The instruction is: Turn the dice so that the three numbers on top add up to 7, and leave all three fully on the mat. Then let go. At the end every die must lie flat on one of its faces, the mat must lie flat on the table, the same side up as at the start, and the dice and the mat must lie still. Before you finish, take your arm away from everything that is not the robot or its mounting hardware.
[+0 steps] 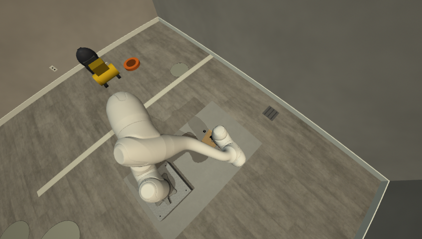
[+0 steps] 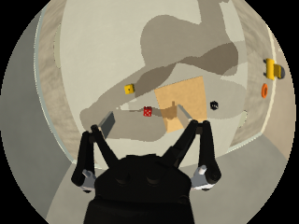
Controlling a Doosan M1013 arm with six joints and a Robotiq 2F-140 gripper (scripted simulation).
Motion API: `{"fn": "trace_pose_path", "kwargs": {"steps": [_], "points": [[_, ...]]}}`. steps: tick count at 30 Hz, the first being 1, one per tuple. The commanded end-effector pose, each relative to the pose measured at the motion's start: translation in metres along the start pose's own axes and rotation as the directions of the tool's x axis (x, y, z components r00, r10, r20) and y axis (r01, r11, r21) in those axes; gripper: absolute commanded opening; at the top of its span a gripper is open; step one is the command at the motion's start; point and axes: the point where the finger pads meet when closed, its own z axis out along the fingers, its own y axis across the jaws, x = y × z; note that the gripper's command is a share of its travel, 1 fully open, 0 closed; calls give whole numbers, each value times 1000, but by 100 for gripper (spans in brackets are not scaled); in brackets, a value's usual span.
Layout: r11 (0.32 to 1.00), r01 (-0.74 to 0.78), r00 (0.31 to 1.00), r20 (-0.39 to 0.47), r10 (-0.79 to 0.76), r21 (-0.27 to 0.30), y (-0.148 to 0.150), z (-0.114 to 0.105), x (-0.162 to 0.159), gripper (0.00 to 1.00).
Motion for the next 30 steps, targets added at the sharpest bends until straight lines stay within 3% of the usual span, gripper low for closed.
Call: {"fn": "trace_pose_path", "kwargs": {"steps": [1, 23, 30], "points": [[1000, 0, 1000, 0, 0, 0, 0, 0, 0, 100], [1000, 0, 1000, 0, 0, 0, 1, 0, 0, 100], [1000, 0, 1000, 0, 0, 0, 19, 0, 0, 100]]}}
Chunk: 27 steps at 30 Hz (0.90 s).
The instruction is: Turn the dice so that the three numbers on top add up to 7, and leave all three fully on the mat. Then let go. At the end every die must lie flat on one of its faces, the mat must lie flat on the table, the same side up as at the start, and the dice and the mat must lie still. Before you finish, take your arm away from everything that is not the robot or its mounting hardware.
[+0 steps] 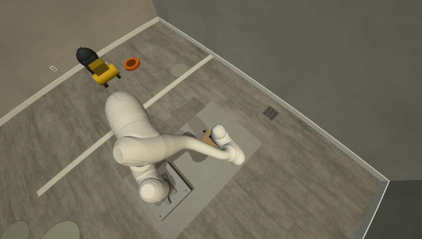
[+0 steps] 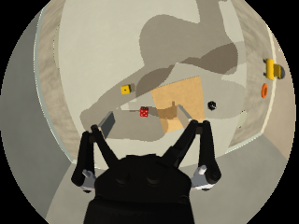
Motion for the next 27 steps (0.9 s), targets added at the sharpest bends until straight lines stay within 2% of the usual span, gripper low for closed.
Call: {"fn": "trace_pose_path", "kwargs": {"steps": [1, 6, 20, 22, 27], "points": [[1000, 0, 1000, 0, 0, 0, 15, 0, 0, 100], [1000, 0, 1000, 0, 0, 0, 34, 0, 0, 100], [1000, 0, 1000, 0, 0, 0, 152, 0, -1, 100], [1000, 0, 1000, 0, 0, 0, 152, 0, -1, 100], [1000, 0, 1000, 0, 0, 0, 182, 0, -2, 100]]}}
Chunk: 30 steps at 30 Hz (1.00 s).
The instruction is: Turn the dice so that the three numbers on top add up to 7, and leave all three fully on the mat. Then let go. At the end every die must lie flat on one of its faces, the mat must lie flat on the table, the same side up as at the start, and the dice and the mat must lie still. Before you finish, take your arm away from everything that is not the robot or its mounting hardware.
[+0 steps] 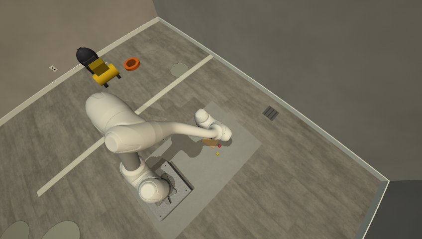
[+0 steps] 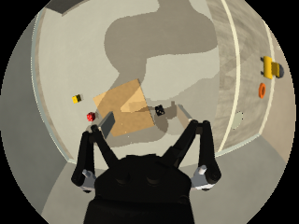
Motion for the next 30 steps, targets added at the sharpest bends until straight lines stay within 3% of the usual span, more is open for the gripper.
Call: {"fn": "trace_pose_path", "kwargs": {"steps": [1, 30], "points": [[1000, -1, 1000, 0, 1, 2, 21, 0, -1, 100], [1000, -1, 1000, 0, 1, 2, 32, 0, -1, 100]]}}
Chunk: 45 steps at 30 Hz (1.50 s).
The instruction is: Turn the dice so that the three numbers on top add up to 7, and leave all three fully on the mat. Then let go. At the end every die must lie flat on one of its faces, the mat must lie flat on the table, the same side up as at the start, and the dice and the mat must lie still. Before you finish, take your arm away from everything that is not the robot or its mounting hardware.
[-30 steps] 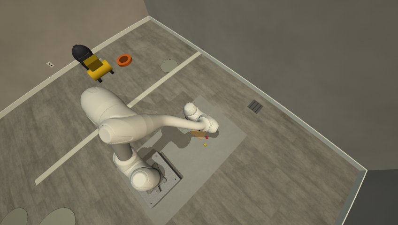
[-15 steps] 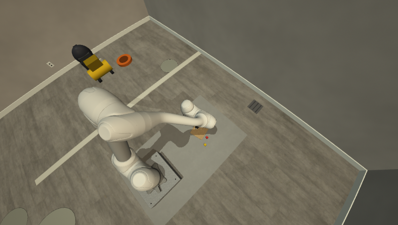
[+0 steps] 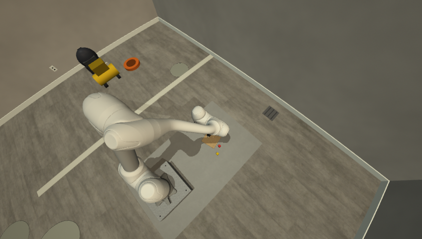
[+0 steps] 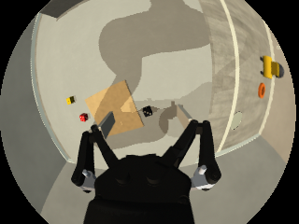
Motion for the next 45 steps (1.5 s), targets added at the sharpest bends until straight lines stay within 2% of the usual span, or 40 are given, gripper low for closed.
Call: {"fn": "trace_pose_path", "kwargs": {"steps": [1, 22, 26, 31, 33, 39, 45], "points": [[1000, 0, 1000, 0, 0, 0, 0, 0, 0, 100], [1000, 0, 1000, 0, 0, 0, 0, -3, 0, 100], [1000, 0, 1000, 0, 0, 0, 0, -19, 0, 100], [1000, 0, 1000, 0, 0, 0, 0, -53, 0, 100], [1000, 0, 1000, 0, 0, 0, 0, -53, 0, 100], [1000, 0, 1000, 0, 0, 0, 0, -89, 0, 100], [1000, 0, 1000, 0, 0, 0, 0, -96, 0, 100]]}}
